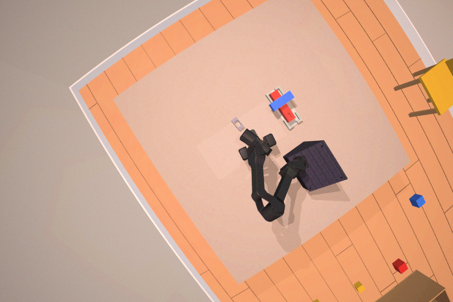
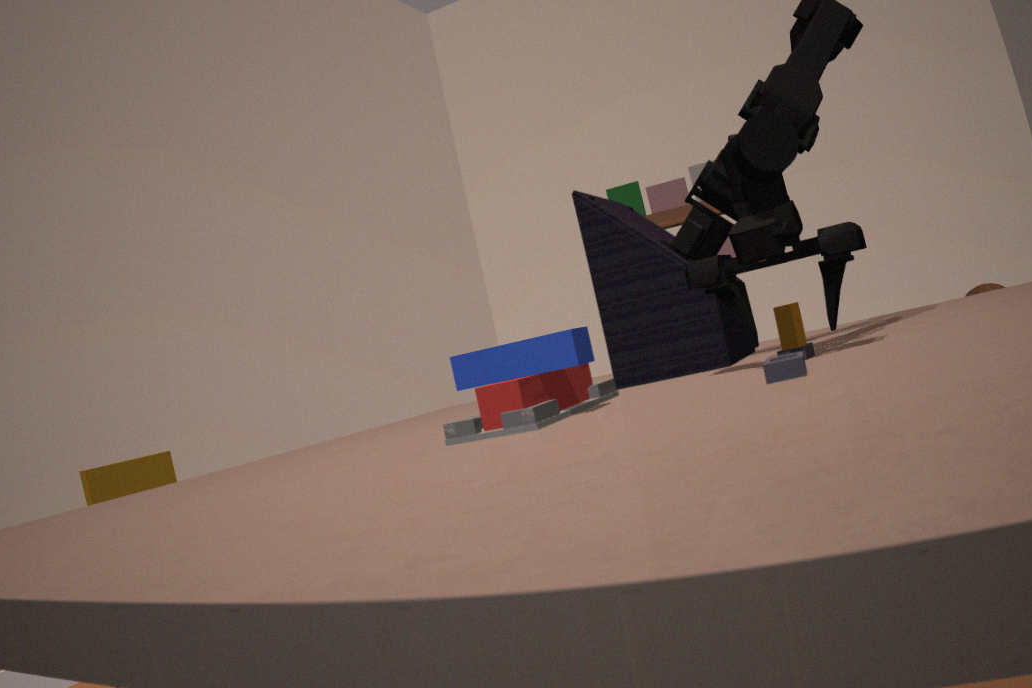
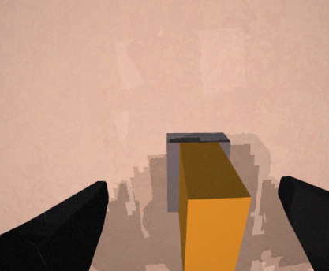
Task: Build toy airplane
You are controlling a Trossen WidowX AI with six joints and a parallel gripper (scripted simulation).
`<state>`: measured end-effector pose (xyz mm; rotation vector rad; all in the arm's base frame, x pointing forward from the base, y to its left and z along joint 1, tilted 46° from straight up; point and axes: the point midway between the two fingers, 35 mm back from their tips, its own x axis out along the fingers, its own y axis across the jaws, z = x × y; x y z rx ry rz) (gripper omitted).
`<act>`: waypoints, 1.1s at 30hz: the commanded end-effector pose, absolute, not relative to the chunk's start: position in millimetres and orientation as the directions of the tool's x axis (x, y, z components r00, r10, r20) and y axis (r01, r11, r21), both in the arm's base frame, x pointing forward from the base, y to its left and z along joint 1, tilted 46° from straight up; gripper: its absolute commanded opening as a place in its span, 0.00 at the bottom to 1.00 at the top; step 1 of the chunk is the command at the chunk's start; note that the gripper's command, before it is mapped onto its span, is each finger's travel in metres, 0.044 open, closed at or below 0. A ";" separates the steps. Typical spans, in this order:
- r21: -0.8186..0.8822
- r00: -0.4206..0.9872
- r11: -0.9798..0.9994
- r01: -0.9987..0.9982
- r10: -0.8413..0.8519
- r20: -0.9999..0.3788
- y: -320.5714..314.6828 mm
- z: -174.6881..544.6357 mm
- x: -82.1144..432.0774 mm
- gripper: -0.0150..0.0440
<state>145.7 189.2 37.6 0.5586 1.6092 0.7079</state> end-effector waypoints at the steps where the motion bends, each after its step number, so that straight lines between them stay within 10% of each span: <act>1: 0.713 -0.152 0.701 -0.031 0.701 -0.696 189.3 35.7 145.3 0.82; 11: 0.713 -0.152 0.701 -0.031 0.701 -0.696 189.3 35.7 145.3 0.38; 33: 0.702 -0.165 0.708 -0.078 0.685 -0.710 176.2 47.7 151.3 0.25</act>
